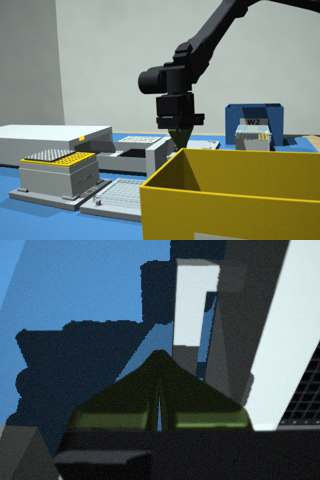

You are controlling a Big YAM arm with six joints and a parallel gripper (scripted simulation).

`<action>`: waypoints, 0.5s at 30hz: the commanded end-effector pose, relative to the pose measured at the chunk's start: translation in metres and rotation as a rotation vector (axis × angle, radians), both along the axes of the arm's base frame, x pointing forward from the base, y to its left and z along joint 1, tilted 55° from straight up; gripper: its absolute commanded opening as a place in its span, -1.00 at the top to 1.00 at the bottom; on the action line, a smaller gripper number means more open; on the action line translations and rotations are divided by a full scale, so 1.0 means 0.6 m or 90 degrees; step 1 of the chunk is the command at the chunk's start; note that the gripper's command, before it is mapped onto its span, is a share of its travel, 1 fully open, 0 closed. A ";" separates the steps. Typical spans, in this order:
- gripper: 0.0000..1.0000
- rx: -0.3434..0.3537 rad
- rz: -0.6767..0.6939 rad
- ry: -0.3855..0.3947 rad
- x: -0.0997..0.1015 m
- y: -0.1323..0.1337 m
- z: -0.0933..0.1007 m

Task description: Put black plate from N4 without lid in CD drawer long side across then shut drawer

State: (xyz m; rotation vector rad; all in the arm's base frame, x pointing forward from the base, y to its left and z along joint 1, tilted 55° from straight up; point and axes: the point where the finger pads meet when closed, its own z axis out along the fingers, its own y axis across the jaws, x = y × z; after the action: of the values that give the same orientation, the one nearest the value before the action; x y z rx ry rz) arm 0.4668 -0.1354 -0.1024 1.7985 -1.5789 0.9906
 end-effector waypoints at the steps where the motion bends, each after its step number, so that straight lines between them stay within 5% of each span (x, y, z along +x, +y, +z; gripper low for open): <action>1: 1.00 0.004 0.020 -0.020 0.026 0.032 0.010; 15: 1.00 0.004 0.021 -0.026 0.030 0.032 0.013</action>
State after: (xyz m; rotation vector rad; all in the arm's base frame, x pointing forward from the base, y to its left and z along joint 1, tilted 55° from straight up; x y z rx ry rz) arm 0.4668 -0.1354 -0.1024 1.7979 -1.5796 0.9895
